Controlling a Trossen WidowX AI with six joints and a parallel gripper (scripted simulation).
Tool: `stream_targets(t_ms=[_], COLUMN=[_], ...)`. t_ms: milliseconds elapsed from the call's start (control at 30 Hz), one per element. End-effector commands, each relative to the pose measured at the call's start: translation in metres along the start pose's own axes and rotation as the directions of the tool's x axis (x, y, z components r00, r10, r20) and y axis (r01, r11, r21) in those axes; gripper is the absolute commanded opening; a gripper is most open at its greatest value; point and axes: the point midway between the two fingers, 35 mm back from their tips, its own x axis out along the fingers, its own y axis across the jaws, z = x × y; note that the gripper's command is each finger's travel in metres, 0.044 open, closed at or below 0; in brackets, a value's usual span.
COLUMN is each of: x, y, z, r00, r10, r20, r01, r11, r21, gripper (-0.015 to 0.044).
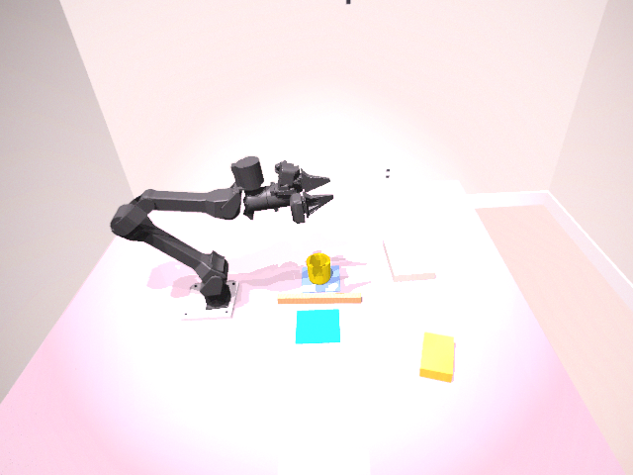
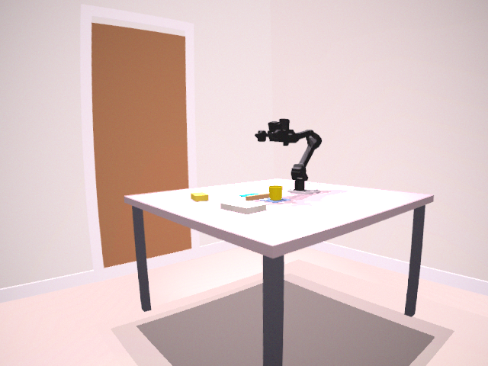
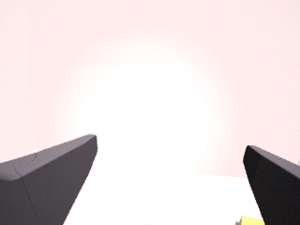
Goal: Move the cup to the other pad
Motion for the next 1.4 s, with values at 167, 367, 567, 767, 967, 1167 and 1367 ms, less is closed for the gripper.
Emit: stream_targets(t_ms=[167, 367, 567, 767, 967, 1167, 1367], x=[0.026, 0.003, -0.048, -0.054, -0.054, -0.053, -0.053], y=[0.016, 0.038, 0.053, 0.052, 0.052, 0.05, 0.05], z=[-0.077, -0.166, -0.204, -0.205, -0.205, -0.206, -0.214], r00=[0.896, 0.474, -0.01, -0.065, -0.065, -0.065, -0.065], r10=[0.046, 0.068, 0.021, 0.011, 0.011, 0.011, 0.011], r20=[-0.442, -0.878, -1.0, -0.998, -0.998, -0.998, -0.998], r01=[0.107, 0.574, 0.883, 0.899, 0.899, 0.899, 0.899], r11=[0.943, 0.732, 0.47, 0.436, 0.436, 0.436, 0.436], r21=[0.315, 0.366, 0.001, -0.054, -0.054, -0.054, -0.054], gripper=[0.0243, 0.0167, 0.0167, 0.0167, 0.0167, 0.0167, 0.0167])
